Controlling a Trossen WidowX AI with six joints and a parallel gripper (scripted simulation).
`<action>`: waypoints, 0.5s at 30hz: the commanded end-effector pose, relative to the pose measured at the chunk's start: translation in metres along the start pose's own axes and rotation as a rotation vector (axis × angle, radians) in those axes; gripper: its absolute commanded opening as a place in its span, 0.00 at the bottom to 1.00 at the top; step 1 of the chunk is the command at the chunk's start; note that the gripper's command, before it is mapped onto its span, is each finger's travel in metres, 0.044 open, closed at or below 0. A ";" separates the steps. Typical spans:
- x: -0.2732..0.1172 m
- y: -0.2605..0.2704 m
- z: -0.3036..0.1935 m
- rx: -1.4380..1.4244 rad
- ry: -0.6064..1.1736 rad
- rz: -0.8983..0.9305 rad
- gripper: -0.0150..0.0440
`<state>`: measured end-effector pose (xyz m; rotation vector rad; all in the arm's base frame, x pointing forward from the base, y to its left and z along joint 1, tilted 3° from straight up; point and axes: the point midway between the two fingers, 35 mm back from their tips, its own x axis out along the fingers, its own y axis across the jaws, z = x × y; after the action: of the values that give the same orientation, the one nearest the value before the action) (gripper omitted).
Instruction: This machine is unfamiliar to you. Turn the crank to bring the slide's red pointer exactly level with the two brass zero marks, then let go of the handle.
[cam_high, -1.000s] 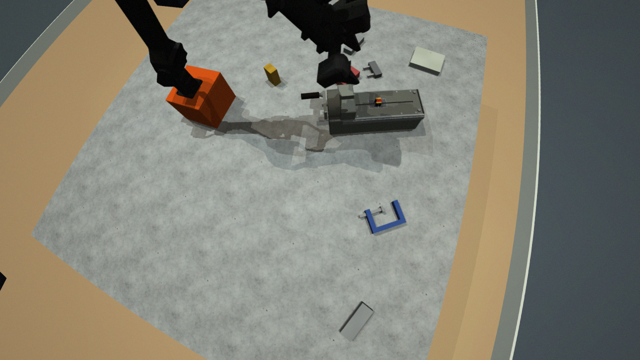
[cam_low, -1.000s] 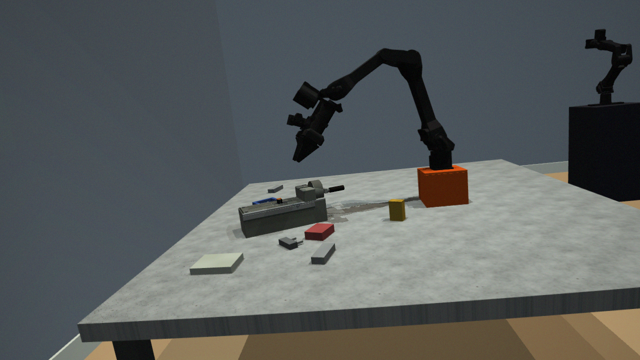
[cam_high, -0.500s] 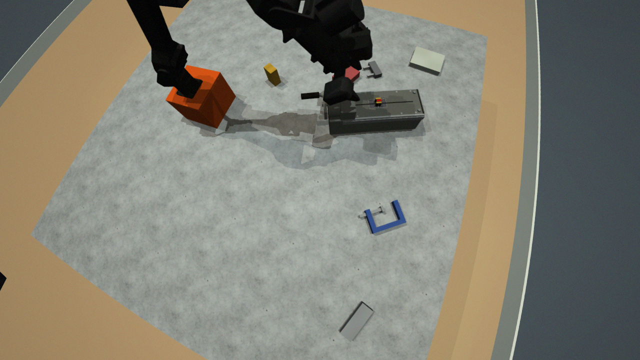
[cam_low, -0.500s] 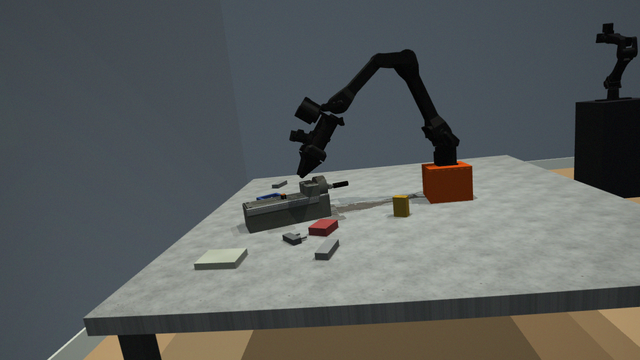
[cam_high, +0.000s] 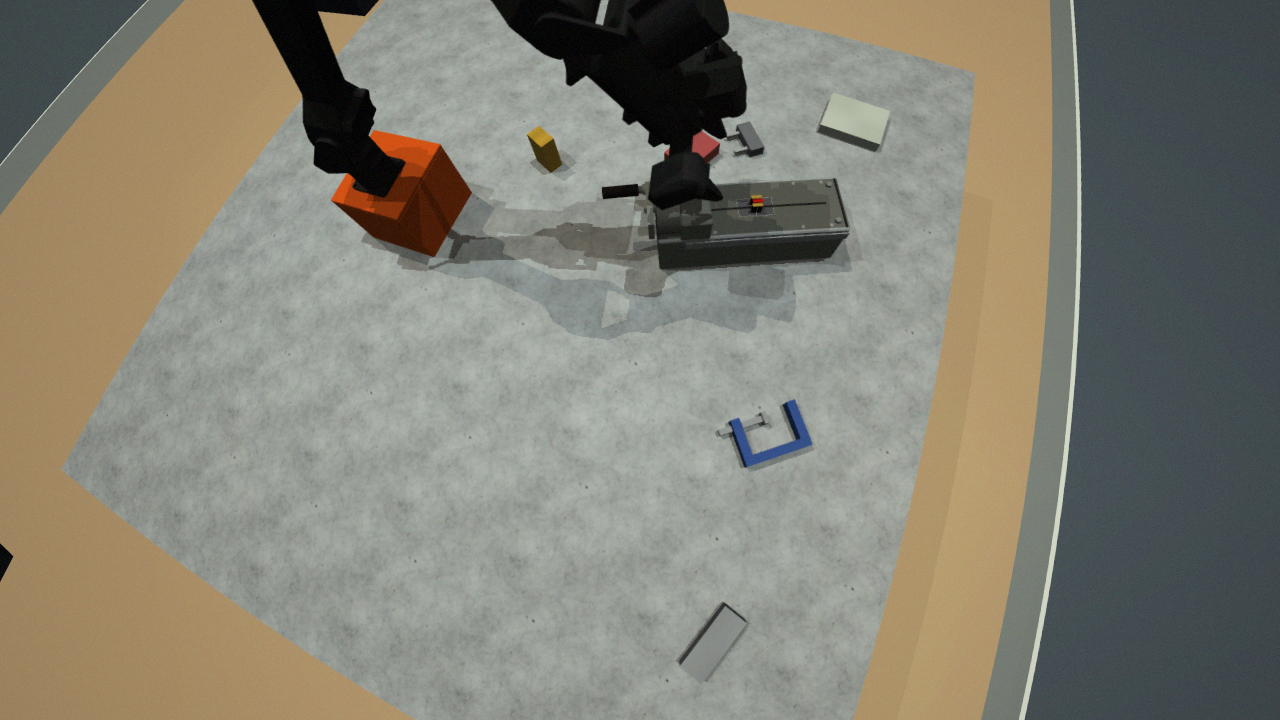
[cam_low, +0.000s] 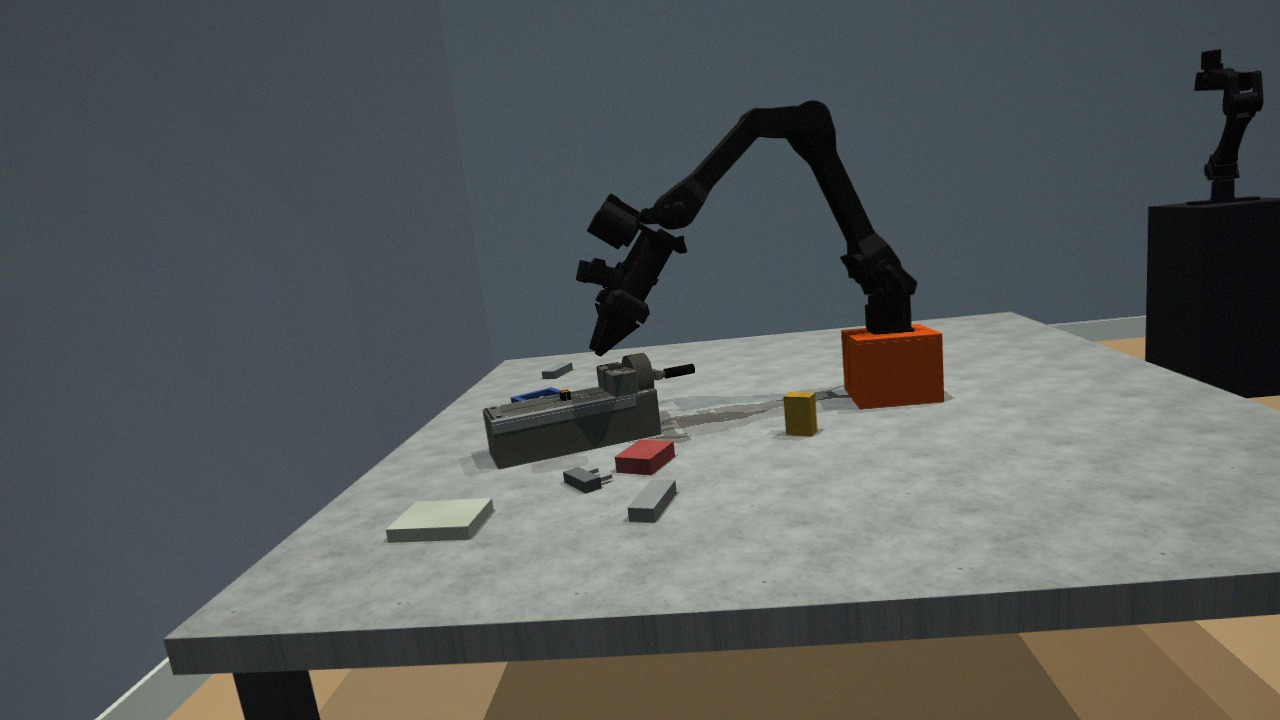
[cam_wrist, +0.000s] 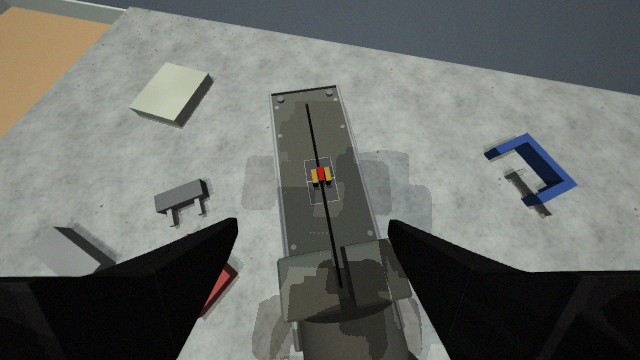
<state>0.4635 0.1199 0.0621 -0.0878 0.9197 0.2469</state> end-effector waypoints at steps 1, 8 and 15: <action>-0.004 0.000 0.004 0.004 -0.002 -0.003 1.00; -0.042 0.004 0.032 0.000 0.000 0.000 1.00; -0.058 0.002 0.017 -0.034 -0.023 0.014 1.00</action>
<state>0.4542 0.1184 0.1166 -0.0956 0.9010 0.2572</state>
